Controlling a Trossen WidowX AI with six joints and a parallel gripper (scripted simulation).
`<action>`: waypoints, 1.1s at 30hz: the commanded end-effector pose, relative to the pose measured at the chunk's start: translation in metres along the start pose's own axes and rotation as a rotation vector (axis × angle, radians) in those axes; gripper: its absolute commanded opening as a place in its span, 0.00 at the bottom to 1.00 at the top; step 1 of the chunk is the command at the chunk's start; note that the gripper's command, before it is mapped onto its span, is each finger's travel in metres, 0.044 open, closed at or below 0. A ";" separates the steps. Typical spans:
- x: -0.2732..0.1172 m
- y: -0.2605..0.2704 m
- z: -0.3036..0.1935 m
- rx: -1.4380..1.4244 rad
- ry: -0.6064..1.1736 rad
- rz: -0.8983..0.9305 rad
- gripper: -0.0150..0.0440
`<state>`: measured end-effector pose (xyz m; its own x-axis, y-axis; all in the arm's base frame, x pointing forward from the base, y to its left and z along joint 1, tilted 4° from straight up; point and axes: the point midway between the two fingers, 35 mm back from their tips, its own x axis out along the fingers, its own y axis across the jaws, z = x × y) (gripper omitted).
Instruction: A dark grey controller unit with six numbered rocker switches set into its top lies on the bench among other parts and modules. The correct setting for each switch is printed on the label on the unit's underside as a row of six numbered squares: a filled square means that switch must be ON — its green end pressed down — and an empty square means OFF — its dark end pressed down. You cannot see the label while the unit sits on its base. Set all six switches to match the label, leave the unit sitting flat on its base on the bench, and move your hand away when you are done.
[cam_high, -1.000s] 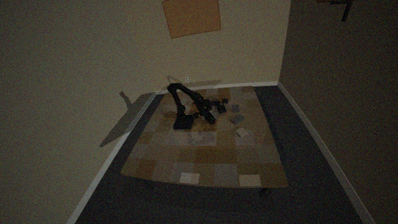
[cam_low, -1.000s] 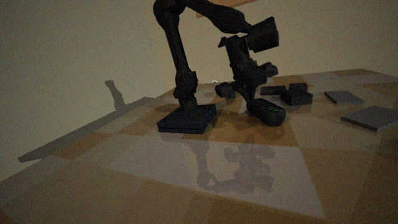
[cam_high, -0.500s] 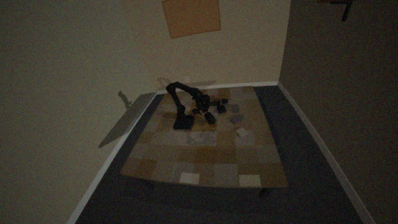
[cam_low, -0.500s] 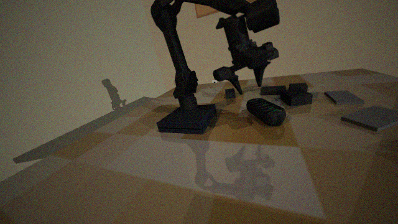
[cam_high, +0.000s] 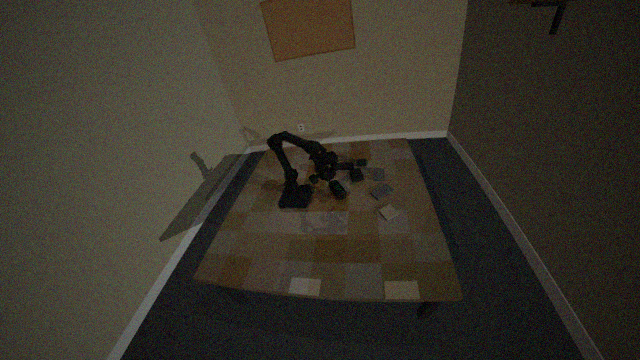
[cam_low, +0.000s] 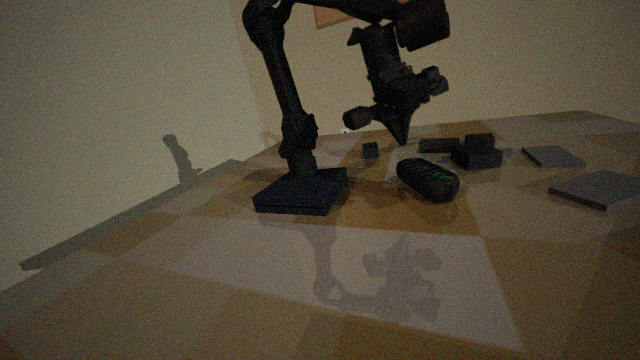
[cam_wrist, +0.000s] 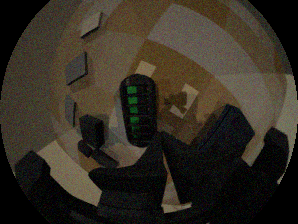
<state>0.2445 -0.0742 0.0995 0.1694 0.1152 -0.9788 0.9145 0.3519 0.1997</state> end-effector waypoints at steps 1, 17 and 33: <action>0.000 0.000 0.000 -0.004 0.002 -0.002 0.25; 0.000 0.000 0.000 0.000 0.000 0.000 0.88; -0.078 0.014 -0.001 0.000 0.000 0.000 0.51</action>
<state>0.2475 -0.0783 0.1673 0.1815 0.1093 -0.9773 0.9137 0.3488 0.2087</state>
